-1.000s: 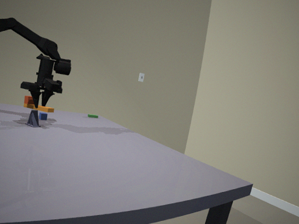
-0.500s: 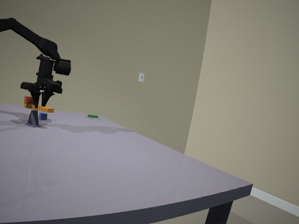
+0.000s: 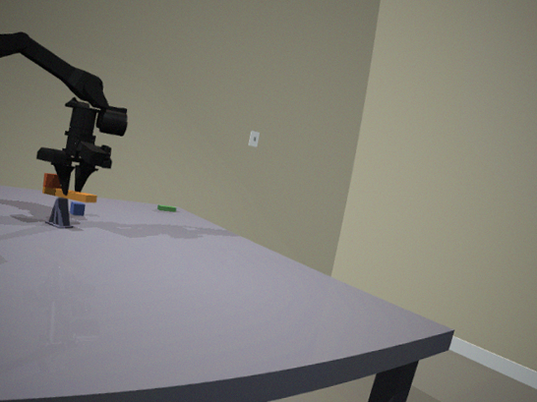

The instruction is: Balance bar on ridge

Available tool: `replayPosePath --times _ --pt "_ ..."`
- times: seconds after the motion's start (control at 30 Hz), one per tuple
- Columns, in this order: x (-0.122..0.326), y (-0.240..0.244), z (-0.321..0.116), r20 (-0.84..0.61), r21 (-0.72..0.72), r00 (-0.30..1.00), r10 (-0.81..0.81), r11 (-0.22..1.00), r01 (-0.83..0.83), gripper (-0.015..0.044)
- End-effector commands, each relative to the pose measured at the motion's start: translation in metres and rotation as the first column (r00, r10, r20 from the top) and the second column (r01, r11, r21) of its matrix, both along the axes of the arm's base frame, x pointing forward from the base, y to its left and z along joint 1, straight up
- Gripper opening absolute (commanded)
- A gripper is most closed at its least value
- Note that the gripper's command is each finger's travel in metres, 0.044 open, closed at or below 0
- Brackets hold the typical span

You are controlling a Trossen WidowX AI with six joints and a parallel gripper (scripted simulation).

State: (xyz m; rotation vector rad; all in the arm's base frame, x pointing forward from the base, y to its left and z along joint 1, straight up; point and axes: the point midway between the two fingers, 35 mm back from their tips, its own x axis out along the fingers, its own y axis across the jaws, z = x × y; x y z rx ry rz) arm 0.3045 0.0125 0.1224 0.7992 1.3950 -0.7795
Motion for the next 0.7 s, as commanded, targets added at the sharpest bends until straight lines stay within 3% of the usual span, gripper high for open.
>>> replayPosePath --times 0.0,0.67 --pt "-0.0008 0.0006 -0.0016 -0.004 0.003 1.0 -0.001 1.0 0.001 0.0" --pt "-0.0009 0.0006 -0.0033 -0.004 0.003 1.0 -0.001 1.0 0.001 0.0"
